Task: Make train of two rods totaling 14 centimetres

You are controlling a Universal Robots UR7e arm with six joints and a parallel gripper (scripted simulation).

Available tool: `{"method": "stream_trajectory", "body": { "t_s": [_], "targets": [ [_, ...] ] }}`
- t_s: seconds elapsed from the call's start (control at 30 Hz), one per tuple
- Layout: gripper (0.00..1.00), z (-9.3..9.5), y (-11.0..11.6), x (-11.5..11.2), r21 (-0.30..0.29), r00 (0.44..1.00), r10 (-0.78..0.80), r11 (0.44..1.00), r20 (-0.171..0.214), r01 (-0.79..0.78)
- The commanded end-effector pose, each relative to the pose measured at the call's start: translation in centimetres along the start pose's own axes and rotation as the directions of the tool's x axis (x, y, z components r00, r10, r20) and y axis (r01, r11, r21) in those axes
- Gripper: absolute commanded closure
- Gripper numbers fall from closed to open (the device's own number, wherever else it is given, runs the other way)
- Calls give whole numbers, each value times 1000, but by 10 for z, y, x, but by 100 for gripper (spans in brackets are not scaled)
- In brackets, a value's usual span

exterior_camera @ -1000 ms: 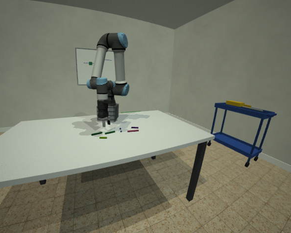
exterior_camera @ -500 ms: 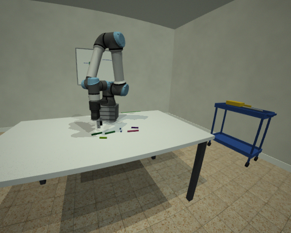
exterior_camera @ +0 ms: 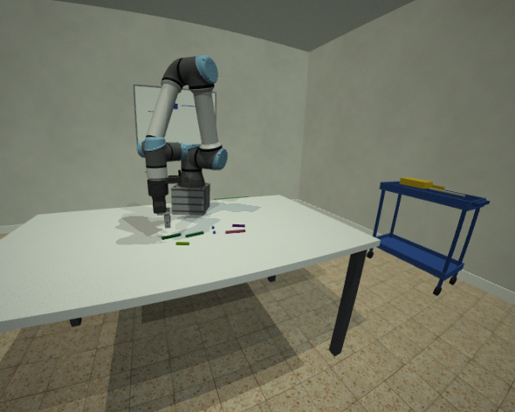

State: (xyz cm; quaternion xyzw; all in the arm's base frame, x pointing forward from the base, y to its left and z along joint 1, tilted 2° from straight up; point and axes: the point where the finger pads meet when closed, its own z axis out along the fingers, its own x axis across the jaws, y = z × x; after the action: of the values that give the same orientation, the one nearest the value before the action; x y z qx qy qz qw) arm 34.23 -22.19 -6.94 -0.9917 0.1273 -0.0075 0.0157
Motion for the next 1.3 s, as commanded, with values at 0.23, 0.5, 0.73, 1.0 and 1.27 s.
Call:
{"method": "stream_trajectory", "body": {
  "t_s": [0.23, 0.5, 0.73, 1.0, 1.27],
  "targets": [
    [0, 0, 9, 0, -1, 997, -71, 998, -1, 71],
    [0, 0, 10, 0, -1, 997, -74, 997, -1, 74],
    [0, 0, 10, 0, -1, 997, -74, 997, -1, 74],
    [0, 0, 10, 0, -1, 997, -74, 997, -1, 74],
    [0, 0, 10, 0, -1, 997, -74, 997, -1, 74]
  ]
}}
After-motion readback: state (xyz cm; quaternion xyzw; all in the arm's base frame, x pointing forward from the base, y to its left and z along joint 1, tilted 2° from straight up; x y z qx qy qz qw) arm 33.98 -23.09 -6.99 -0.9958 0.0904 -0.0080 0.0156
